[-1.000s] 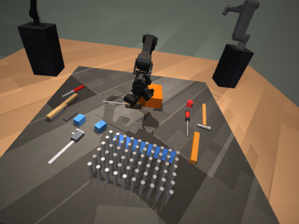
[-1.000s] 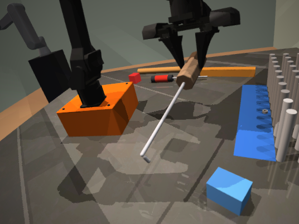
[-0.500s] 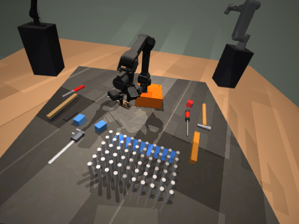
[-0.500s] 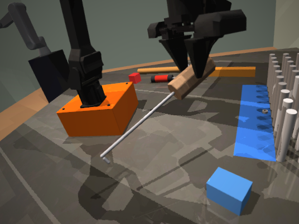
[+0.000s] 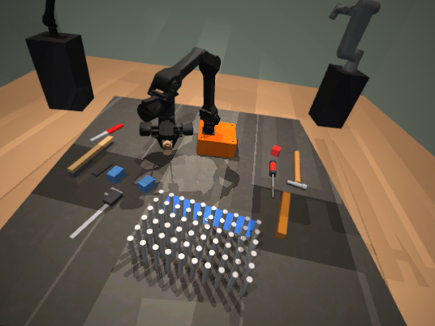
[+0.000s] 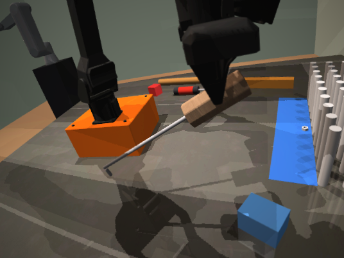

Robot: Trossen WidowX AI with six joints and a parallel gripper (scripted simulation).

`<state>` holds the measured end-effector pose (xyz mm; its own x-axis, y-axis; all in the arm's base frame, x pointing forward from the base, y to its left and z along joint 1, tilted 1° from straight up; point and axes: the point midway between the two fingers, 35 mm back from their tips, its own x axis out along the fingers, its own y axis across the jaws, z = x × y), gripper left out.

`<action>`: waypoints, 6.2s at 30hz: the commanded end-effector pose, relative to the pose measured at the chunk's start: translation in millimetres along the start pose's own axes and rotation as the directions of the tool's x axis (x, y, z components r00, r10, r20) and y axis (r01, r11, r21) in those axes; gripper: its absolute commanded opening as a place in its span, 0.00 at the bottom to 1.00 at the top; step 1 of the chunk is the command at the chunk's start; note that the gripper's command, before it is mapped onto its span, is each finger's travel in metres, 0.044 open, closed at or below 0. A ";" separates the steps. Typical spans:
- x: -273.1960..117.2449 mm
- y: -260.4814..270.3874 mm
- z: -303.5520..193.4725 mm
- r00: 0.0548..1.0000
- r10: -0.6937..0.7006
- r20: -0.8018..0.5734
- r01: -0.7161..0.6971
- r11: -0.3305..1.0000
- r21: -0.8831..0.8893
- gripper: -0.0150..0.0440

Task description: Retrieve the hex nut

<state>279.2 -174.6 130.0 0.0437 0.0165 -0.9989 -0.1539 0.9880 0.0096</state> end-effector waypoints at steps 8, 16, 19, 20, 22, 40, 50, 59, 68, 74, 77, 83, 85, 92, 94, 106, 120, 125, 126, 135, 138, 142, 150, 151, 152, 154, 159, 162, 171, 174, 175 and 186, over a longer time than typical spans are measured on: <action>0.5 -40.5 -23.2 0.998 0.055 0.040 -0.066 0.925 0.375 0.25; -1.5 -67.9 -43.9 0.993 0.077 0.084 -0.112 0.788 0.606 0.25; -2.4 -77.8 -52.6 0.991 0.084 0.101 -0.130 0.720 0.681 0.25; -2.6 -81.0 -55.6 0.991 0.086 0.107 -0.136 0.696 0.705 0.25; -3.2 -87.4 -61.8 0.989 0.089 0.119 -0.148 0.646 0.749 0.25; -8.9 -138.5 -126.8 0.967 0.084 0.240 -0.247 0.088 0.965 0.25; -12.0 -160.5 -169.0 0.952 0.056 0.302 -0.282 -0.232 0.931 0.25; -14.8 -175.6 -210.0 0.933 0.021 0.358 -0.300 -0.502 0.811 0.25; -17.6 -186.1 -253.8 0.911 -0.027 0.411 -0.299 -0.729 0.616 0.25; -19.2 -189.8 -280.6 0.897 -0.062 0.438 -0.289 -0.832 0.475 0.25; -19.3 -189.9 -281.4 0.897 -0.063 0.439 -0.288 -0.834 0.470 0.25; -18.2 -190.2 -281.5 0.897 -0.063 0.439 -0.288 -0.834 0.470 0.25; -16.6 -190.6 -281.7 0.897 -0.063 0.439 -0.288 -0.834 0.470 0.25; -9.2 -192.5 -282.4 0.897 -0.063 0.439 -0.288 -0.834 0.470 0.25; -7.1 -193.0 -282.6 0.897 -0.063 0.439 -0.288 -0.834 0.470 0.25; 5.9 -195.8 -283.8 0.897 -0.063 0.438 -0.289 -0.834 0.470 0.25; 21.0 -198.5 -284.9 0.897 -0.063 0.438 -0.289 -0.834 0.470 0.25; 26.4 -199.2 -285.3 0.897 -0.063 0.438 -0.289 -0.834 0.470 0.25; 27.5 -199.4 -285.4 0.897 -0.063 0.438 -0.289 -0.834 0.470 0.25; 37.2 -200.6 -286.0 0.897 -0.063 0.438 -0.289 -0.834 0.470 0.25; 40.5 -200.9 -286.2 0.897 -0.063 0.438 -0.289 -0.834 0.470 0.25; 44.8 -201.3 -286.4 0.897 -0.063 0.438 -0.289 -0.834 0.470 0.25; 53.5 -201.9 -286.9 0.897 -0.063 0.438 -0.289 -0.834 0.470 0.25; 54.5 -202.0 -286.9 0.897 -0.063 0.438 -0.289 -0.834 0.470 0.25; 55.6 -202.0 -287.0 0.897 -0.063 0.438 -0.289 -0.834 0.470 0.25; 57.8 -202.1 -287.1 0.897 -0.063 0.438 -0.289 -0.834 0.470 0.25; 63.2 -202.3 -287.3 0.897 -0.063 0.438 -0.289 -0.834 0.470 0.25; 66.4 -202.4 -287.4 0.897 -0.063 0.438 -0.289 -0.834 0.470 0.25; 76.1 -202.5 -287.8 0.897 -0.063 0.438 -0.289 -0.834 0.470 0.25; 79.3 -202.4 -287.8 0.897 -0.063 0.438 -0.289 -0.834 0.470 0.25; 80.4 -202.4 -287.9 0.897 -0.063 0.438 -0.289 -0.834 0.470 0.25; 92.1 -202.0 -288.1 0.897 -0.063 0.439 -0.289 -0.834 0.470 0.25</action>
<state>28.7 -418.2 30.4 0.4748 0.0098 -0.8800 0.5852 -0.7504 0.3073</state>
